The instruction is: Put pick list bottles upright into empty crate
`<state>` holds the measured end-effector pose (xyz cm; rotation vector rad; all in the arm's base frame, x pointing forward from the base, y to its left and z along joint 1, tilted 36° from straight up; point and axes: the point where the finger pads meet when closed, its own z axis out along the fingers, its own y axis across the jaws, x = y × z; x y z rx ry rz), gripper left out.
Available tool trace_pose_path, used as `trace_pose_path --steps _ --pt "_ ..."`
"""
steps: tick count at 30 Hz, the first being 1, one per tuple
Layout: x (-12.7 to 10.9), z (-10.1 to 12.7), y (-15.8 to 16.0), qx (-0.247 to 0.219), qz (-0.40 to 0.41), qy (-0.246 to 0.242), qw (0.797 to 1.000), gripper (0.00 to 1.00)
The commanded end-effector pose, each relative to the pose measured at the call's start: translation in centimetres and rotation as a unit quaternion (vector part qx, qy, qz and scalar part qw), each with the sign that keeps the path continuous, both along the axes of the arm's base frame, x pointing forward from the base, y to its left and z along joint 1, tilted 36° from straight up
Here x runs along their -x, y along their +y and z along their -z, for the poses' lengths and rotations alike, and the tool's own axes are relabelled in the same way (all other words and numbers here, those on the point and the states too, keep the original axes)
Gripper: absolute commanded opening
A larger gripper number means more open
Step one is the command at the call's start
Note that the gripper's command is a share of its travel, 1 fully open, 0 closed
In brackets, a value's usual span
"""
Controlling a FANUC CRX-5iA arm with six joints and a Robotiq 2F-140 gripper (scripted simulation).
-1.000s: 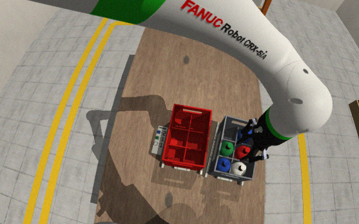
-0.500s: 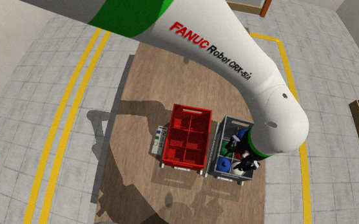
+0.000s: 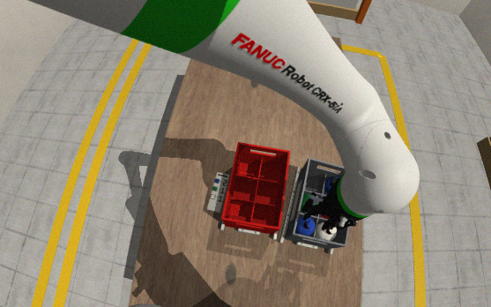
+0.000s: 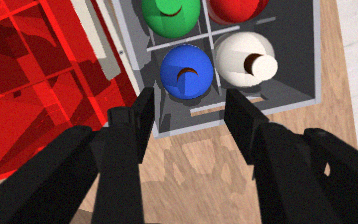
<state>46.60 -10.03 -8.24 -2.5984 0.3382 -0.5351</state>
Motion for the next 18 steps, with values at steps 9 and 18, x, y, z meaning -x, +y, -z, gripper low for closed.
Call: trace_pose_path --steps 9,18 --pt "-0.02 -0.05 -0.07 0.07 -0.139 -0.072 0.985 0.44" --pt "-0.03 -0.05 -0.07 0.133 -0.257 -0.129 0.948 0.44"
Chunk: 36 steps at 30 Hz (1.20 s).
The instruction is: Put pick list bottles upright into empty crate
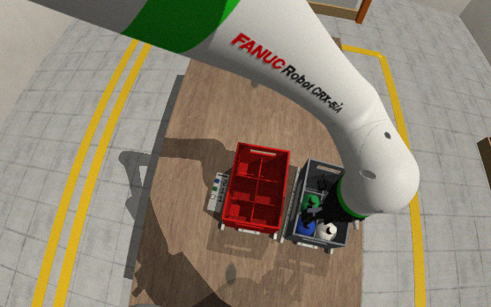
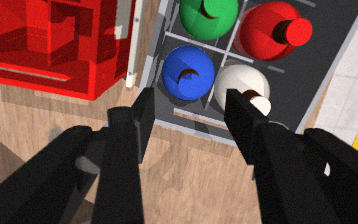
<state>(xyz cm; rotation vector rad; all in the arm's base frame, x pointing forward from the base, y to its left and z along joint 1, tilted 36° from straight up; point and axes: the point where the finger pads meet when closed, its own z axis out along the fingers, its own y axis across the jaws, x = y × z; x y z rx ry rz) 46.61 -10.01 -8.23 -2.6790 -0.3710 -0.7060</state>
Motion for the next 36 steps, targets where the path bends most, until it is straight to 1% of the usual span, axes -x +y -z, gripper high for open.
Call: trace_pose_path --steps 1,5,7,14,24,36 --pt "0.0 0.0 -0.1 0.028 -0.058 -0.034 0.997 0.44" --pt "0.0 0.0 -0.1 0.056 -0.112 -0.06 0.99 0.44" --pt "0.0 0.0 -0.1 0.056 -0.112 -0.06 0.99 0.44" --pt "0.0 0.0 -0.1 0.103 -0.201 -0.102 0.969 0.44" --pt "0.0 0.0 -0.1 0.103 -0.201 -0.102 0.969 0.44" --pt "-0.7 1.3 0.5 0.103 -0.201 -0.102 0.969 0.44"
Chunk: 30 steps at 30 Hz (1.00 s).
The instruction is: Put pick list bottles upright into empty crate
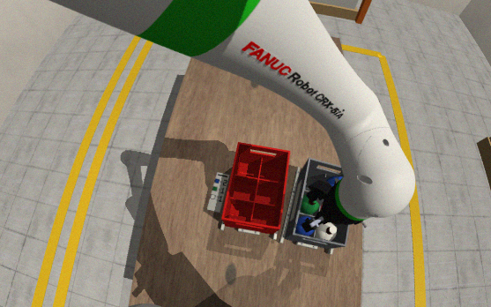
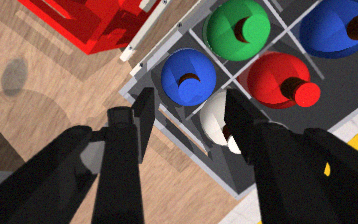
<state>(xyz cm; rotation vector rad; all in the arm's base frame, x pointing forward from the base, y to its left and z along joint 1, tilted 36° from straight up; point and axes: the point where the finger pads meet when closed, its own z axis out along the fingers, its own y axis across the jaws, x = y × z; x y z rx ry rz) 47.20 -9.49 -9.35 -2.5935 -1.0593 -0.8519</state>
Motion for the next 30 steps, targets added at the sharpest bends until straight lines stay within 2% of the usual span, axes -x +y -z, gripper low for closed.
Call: trace_pose_path --steps 1,30 --pt "-0.2 0.2 0.1 0.0 0.0 0.0 1.0 0.44" --pt "-1.6 2.9 1.4 0.0 0.0 0.0 1.0 0.44"
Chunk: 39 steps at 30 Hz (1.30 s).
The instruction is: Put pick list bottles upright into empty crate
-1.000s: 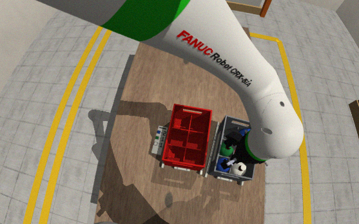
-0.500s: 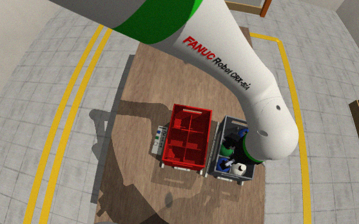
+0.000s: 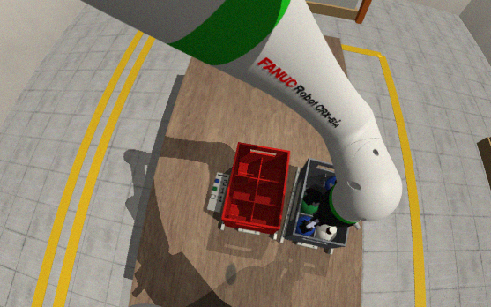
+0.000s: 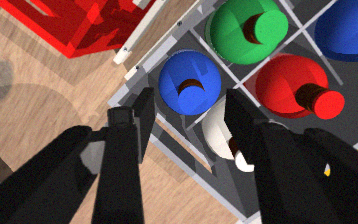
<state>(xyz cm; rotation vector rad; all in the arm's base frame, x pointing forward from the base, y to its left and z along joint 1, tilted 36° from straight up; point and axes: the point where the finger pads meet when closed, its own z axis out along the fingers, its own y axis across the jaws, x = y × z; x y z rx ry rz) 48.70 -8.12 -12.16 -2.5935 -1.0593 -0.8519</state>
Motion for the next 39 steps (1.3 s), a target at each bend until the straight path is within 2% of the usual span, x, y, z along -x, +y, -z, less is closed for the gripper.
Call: trace_pose_path --steps 1,24,39 --pt "-0.2 0.2 0.1 0.0 0.0 0.0 1.0 0.44" --pt "-1.4 2.5 1.2 0.0 0.0 0.0 1.0 0.44" --pt "-1.7 3.0 1.4 0.0 0.0 0.0 1.0 0.44"
